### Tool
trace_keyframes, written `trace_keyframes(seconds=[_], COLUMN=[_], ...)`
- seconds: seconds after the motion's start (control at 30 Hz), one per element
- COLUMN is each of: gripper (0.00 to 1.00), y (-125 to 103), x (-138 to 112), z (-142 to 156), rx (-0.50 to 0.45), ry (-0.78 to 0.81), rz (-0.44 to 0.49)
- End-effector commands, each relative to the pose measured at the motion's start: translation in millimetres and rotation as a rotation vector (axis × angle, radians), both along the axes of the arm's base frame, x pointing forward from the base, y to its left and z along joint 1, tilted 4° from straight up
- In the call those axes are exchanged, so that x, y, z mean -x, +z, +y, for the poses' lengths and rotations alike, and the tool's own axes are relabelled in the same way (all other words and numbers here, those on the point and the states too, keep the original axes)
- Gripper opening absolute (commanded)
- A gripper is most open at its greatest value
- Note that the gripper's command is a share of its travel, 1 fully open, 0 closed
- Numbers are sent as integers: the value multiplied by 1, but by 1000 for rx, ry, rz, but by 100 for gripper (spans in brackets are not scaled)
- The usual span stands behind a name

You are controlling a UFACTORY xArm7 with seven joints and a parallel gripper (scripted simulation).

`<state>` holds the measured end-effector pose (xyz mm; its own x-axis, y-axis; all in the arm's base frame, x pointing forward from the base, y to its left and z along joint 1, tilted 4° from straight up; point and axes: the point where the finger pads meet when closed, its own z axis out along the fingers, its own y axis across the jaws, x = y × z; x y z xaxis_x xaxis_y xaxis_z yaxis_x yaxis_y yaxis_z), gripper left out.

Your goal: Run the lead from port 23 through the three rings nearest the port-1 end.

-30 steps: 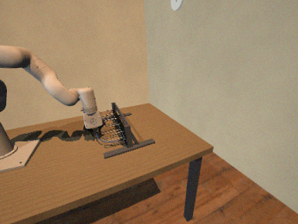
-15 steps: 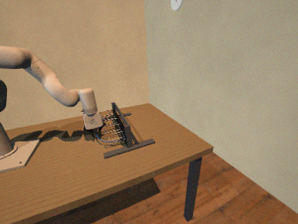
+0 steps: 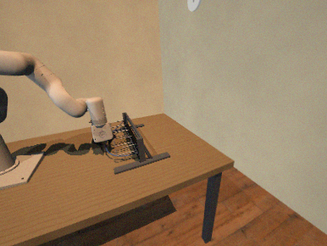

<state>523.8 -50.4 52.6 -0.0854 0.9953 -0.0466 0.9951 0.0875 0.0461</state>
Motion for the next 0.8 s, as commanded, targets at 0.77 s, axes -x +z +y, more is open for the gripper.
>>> trace_keyframes(seconds=[0.77], gripper=[0], y=[2], x=[-2], z=[0], rx=[0], ry=[0], rz=[-5])
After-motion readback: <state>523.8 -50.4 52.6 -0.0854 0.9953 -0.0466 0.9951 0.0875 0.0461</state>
